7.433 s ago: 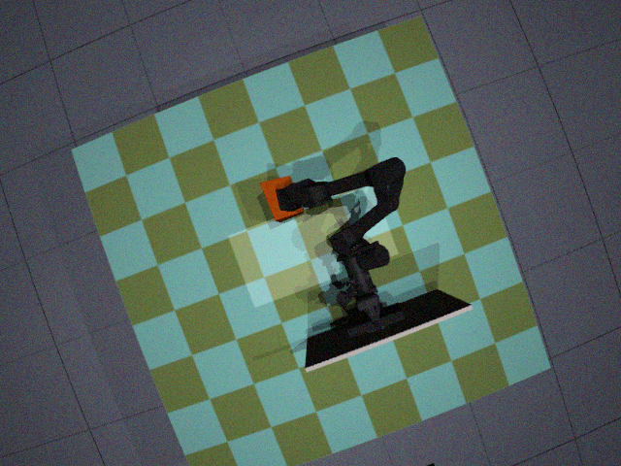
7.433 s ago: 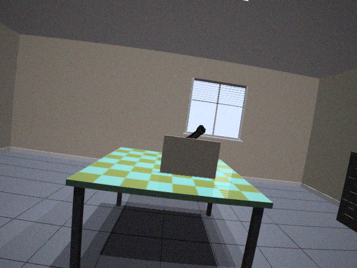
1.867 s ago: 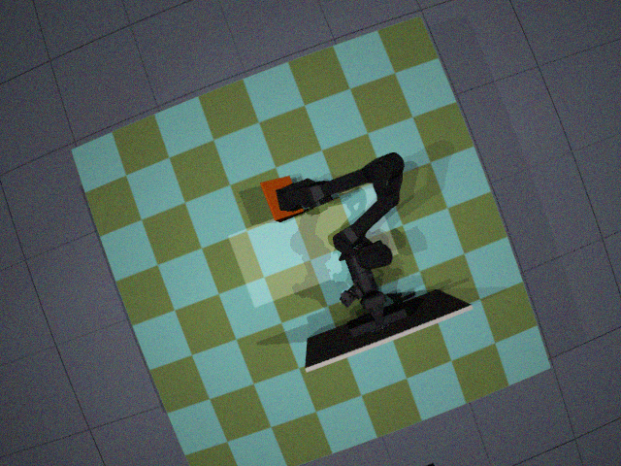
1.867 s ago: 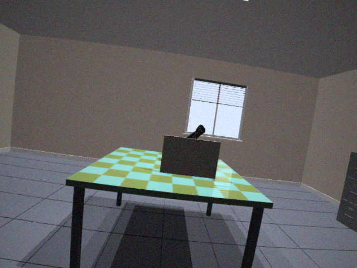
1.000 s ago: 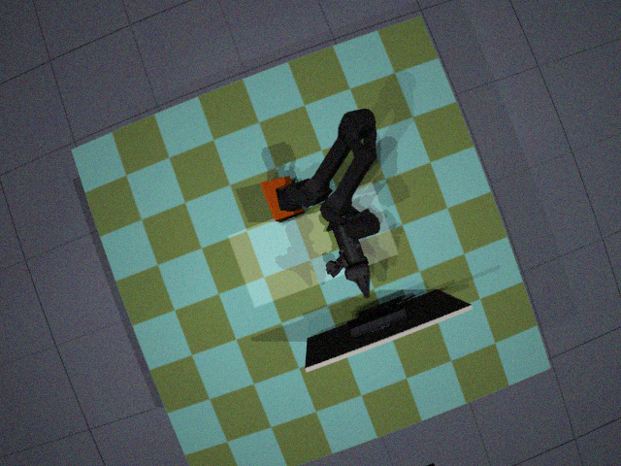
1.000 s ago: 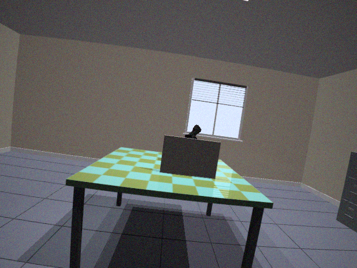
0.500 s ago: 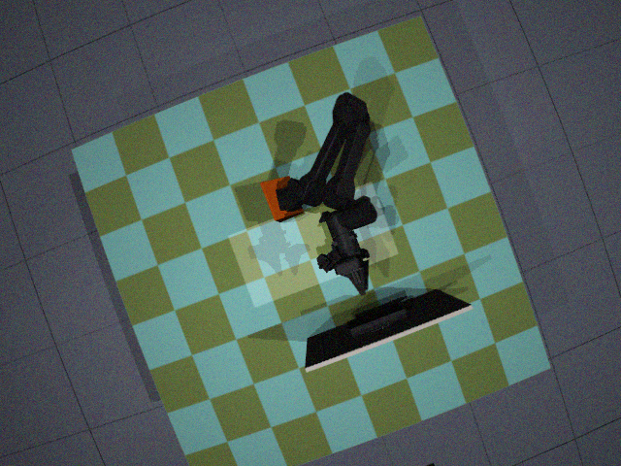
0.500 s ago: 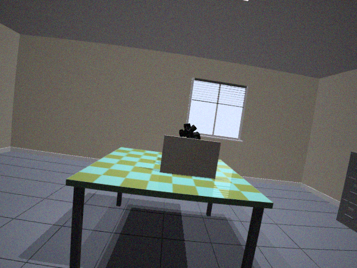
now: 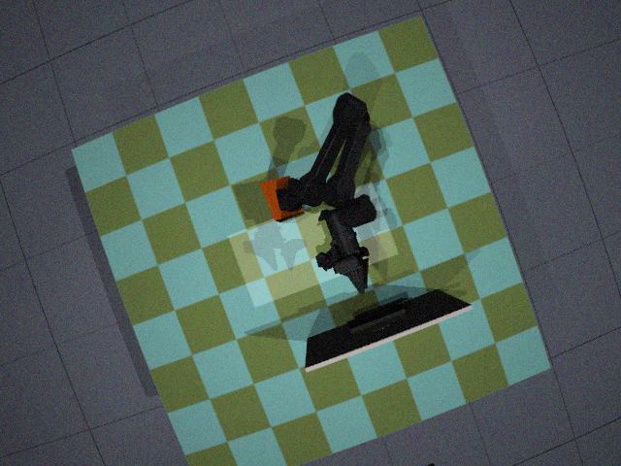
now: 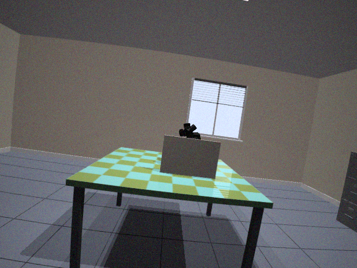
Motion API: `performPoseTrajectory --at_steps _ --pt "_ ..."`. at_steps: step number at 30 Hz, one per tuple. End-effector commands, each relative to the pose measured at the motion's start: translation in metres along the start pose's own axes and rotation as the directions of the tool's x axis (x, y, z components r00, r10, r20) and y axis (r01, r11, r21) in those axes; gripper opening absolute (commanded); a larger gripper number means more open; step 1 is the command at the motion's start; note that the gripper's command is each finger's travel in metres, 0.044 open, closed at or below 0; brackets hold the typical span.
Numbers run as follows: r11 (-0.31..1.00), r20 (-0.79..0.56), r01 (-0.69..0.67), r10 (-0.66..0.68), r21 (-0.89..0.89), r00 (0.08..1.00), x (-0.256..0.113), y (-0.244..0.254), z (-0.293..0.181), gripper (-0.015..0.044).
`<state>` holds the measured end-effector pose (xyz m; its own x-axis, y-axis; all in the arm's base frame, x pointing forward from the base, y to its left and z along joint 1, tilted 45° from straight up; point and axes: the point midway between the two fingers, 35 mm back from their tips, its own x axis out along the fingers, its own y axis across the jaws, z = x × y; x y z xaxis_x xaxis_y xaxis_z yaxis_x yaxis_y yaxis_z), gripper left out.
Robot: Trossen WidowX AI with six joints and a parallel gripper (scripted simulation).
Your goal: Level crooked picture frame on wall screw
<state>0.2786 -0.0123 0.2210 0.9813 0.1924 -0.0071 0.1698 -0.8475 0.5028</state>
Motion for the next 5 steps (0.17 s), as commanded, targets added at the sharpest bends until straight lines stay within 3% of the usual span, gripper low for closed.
performPoseTrajectory --at_steps 1,5 --pt "1.0 -0.001 0.004 -0.004 0.005 1.0 -0.0002 -0.0004 -0.0003 0.026" --pt "1.0 -0.001 0.004 -0.004 0.005 1.0 -0.0002 -0.0004 -0.0003 0.026"
